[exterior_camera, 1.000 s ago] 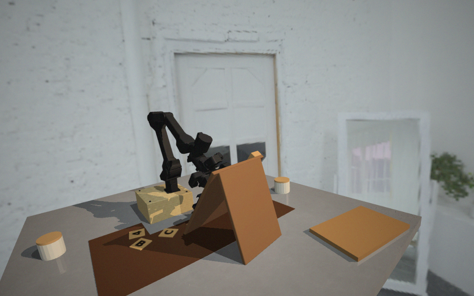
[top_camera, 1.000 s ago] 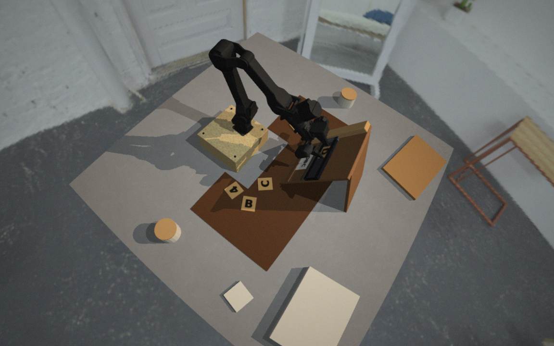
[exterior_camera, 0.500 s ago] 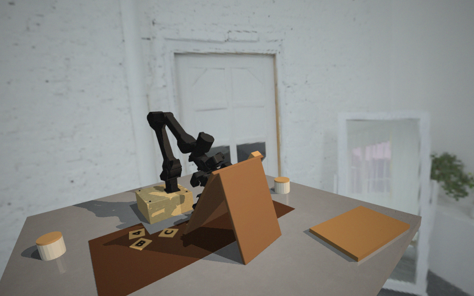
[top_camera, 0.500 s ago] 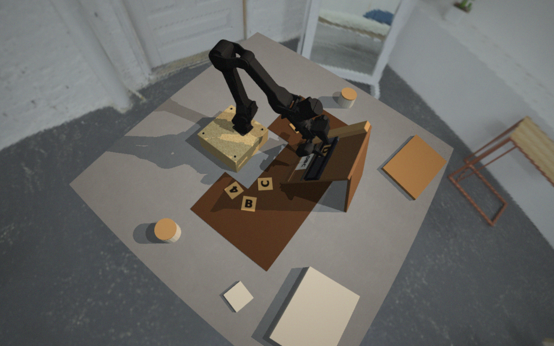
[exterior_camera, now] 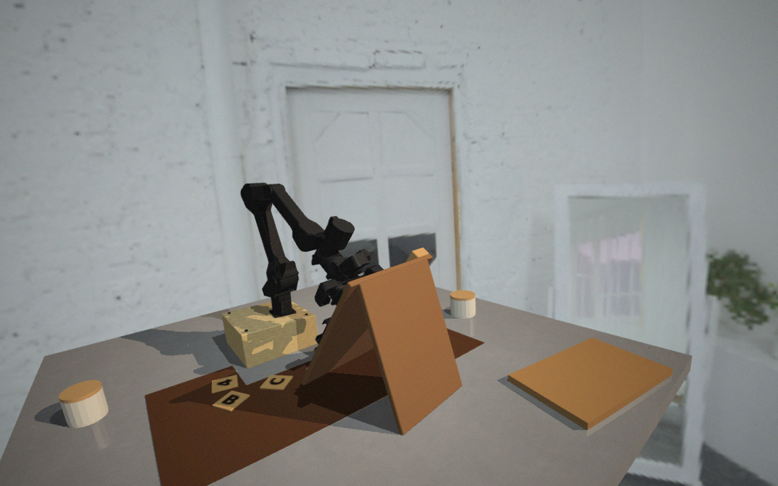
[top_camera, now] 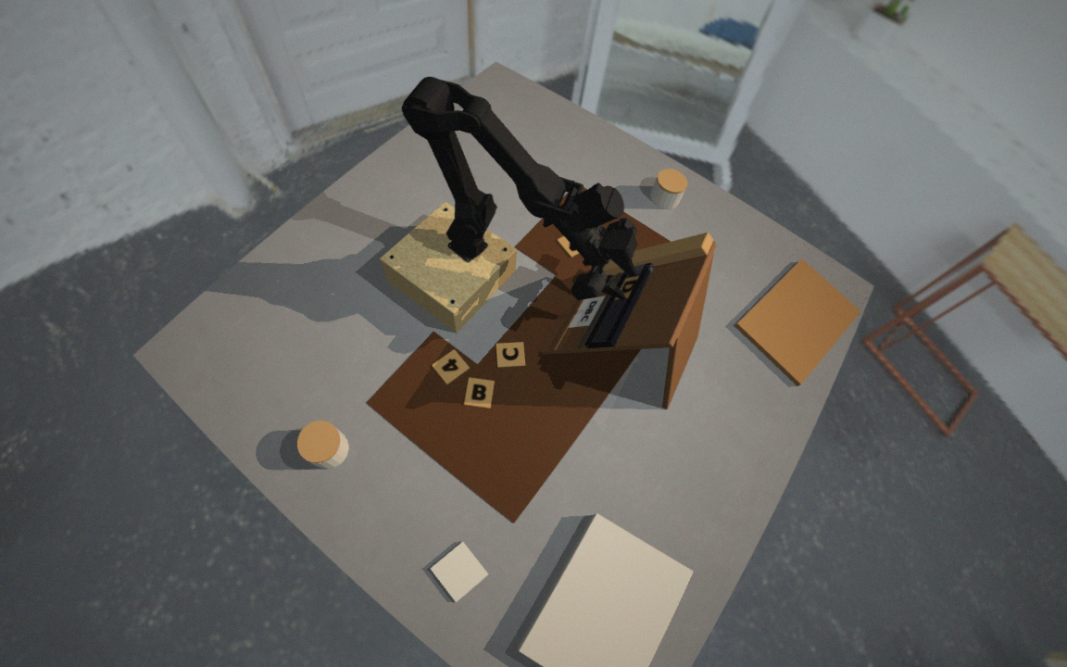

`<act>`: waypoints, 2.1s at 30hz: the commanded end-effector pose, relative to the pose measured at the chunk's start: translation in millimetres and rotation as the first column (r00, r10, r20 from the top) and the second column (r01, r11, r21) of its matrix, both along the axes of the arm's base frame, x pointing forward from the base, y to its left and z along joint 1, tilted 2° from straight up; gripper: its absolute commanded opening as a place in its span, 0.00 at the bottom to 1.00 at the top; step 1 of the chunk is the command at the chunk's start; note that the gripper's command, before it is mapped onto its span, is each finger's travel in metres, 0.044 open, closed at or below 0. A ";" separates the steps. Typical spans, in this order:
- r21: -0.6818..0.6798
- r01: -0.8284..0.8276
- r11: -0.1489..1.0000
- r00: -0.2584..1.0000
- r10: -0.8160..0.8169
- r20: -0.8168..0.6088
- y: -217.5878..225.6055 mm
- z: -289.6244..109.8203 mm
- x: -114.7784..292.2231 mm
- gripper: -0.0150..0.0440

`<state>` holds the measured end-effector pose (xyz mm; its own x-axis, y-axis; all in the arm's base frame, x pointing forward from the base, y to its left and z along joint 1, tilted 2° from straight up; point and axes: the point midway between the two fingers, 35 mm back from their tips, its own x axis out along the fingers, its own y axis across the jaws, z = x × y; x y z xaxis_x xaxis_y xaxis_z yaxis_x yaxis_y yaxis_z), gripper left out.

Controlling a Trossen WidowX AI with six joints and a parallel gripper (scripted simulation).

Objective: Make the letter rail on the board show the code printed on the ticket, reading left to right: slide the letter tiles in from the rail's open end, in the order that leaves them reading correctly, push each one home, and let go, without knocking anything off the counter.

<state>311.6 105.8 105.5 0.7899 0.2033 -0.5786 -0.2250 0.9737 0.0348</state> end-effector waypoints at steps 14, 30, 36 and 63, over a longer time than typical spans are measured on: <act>0.002 0.002 1.000 1.000 -0.002 -0.002 1.5 1.5 -2.4 0.70; 0.002 0.002 1.000 1.000 -0.002 -0.003 -1.7 11.9 -15.8 0.75; 0.002 0.002 1.000 1.000 -0.002 -0.003 -2.5 15.1 -19.4 0.75; -0.001 -0.002 1.000 1.000 0.002 -0.003 -6.0 25.2 -33.1 0.67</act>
